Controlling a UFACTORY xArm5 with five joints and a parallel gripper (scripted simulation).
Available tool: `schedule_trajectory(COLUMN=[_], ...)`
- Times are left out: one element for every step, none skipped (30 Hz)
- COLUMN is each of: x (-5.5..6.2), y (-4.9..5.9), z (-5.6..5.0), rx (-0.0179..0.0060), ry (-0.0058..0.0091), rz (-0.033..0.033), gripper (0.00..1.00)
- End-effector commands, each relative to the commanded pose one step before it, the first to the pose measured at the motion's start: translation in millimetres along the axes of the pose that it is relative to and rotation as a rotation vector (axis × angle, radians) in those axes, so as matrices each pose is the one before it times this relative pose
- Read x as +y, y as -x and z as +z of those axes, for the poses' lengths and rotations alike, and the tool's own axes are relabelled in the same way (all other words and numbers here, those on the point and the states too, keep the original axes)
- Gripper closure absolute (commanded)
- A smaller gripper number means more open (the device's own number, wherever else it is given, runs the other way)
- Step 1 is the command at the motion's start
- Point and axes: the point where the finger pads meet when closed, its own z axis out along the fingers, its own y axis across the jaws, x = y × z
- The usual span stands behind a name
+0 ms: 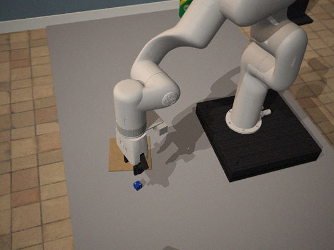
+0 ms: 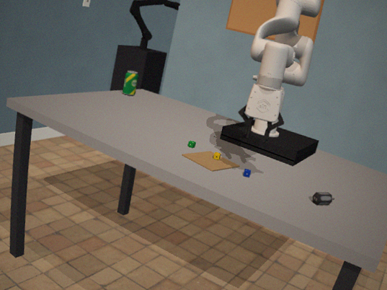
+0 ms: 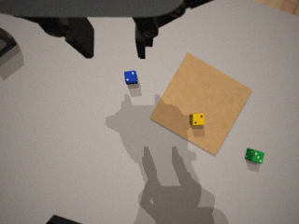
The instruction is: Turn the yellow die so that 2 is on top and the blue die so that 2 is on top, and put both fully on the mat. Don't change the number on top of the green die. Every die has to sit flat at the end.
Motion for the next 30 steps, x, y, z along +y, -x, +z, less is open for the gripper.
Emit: schedule_trajectory(x=[0.03,0.0,0.0,0.0,0.0,0.0,0.0,0.0,0.0,-0.02,-0.1,-0.21,-0.32,-0.4,-0.41,-0.33,0.0,0.0,-0.18,-0.03,0.0,0.0,0.0,0.0,0.0,0.0,0.0,0.0,0.0,0.0], y=[2.23,0.0,0.0,0.0,0.0,0.0,0.0,0.0,0.0,-0.08,-0.48,-1.06,-1.64,-2.04,-2.04,-1.57,0.0,0.0,-0.79,-0.14,0.0,0.0,0.0,0.0,0.0,0.0,0.0,0.0,0.0,0.0], z=[-1.31,0.0,0.0,0.0,0.0,0.0,0.0,0.0,0.0,0.52,2.94,6.02,8.36,9.14,8.17,5.77,0.0,0.0,2.79,0.49,0.0,0.0,0.0,0.0,0.0,0.0,0.0,0.0,0.0,0.0], rx=[0.01687,0.0,0.0,0.0,0.0,0.0,0.0,0.0,0.0,0.0,0.00001,0.00002,0.00002,0.00002,0.00002,0.00002,0.0,0.0,0.00001,0.0,0.0,0.0,0.0,0.0,0.0,0.0,0.0,0.0,0.0,0.0], ry=[-0.00007,0.0,0.0,0.0,0.0,0.0,0.0,0.0,0.0,0.0,0.0,0.0,0.0,0.0,0.0,0.0,0.0,0.0,0.0,0.0,0.0,0.0,0.0,0.0,0.0,0.0,0.0,0.0,0.0,0.0], rz=[0.00021,0.0,0.0,0.0,0.0,0.0,0.0,0.0,0.0,0.00127,0.00717,0.01475,0.02065,0.02284,0.02065,0.01475,0.0,0.0,0.00717,0.00127,0.0,0.0,0.0,0.0,0.0,0.0,0.0,0.0,0.0,0.0], gripper=[0.0,0.0,0.0,0.0,0.0,0.0,0.0,0.0,0.0,0.0,0.0,0.0,0.0,0.0,0.0,0.0,0.0,0.0,0.0,0.0,0.64,0.64,0.64,0.64,0.64,0.64,0.64,0.64,0.64,0.64])
